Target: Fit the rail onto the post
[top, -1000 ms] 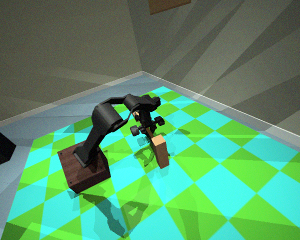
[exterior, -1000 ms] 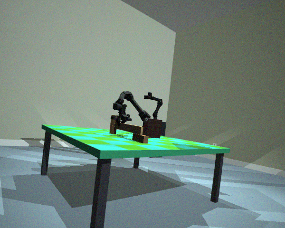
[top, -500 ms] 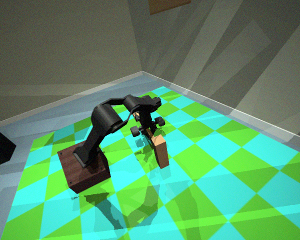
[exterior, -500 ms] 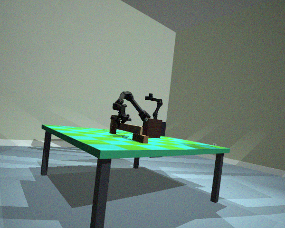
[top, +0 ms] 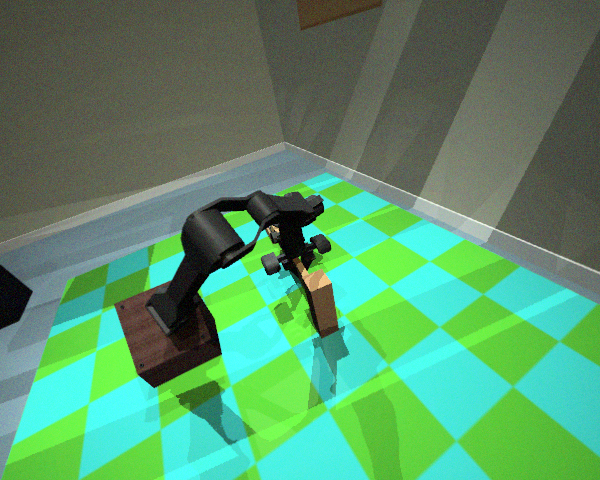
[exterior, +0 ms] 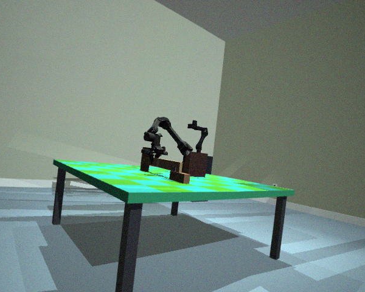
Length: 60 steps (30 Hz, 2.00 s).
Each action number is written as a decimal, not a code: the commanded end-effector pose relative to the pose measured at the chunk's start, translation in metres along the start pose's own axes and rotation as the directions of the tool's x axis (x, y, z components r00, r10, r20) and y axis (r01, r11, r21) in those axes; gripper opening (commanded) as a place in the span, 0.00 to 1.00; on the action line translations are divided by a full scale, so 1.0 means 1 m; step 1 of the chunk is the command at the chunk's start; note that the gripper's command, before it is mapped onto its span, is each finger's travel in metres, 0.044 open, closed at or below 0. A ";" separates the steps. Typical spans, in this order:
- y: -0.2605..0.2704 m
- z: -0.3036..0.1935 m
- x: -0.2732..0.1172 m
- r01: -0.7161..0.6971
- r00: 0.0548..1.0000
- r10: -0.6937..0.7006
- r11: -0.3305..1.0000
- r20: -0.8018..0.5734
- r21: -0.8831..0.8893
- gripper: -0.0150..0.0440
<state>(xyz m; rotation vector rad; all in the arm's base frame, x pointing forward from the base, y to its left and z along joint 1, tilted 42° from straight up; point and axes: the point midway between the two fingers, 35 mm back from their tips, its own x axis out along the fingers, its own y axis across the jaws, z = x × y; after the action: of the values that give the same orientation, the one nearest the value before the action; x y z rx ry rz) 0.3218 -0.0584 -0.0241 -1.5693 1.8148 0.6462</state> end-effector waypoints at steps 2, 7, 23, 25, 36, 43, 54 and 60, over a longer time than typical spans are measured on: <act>-0.002 -0.004 -0.004 0.010 1.000 -0.010 1.000 0.002 0.001 0.25; -0.002 -0.005 -0.004 0.010 1.000 -0.010 1.000 0.002 0.001 0.25; -0.001 -0.010 -0.005 0.010 1.000 -0.010 1.000 0.001 0.001 0.25; -0.001 -0.011 -0.004 0.010 1.000 -0.010 1.000 0.001 0.001 0.25; -0.001 -0.014 -0.003 0.010 1.000 -0.010 1.000 0.001 0.001 0.25; -0.001 -0.016 -0.003 0.010 1.000 -0.010 1.000 0.001 0.001 0.25; -0.001 -0.020 -0.004 0.010 1.000 -0.010 1.000 0.001 0.000 0.25; -0.001 -0.022 -0.004 0.010 1.000 -0.010 1.000 0.001 0.000 0.25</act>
<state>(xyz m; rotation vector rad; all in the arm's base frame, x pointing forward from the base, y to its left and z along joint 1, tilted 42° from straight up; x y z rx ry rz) 0.3192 -0.0716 -0.0112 -1.5711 1.8149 0.6450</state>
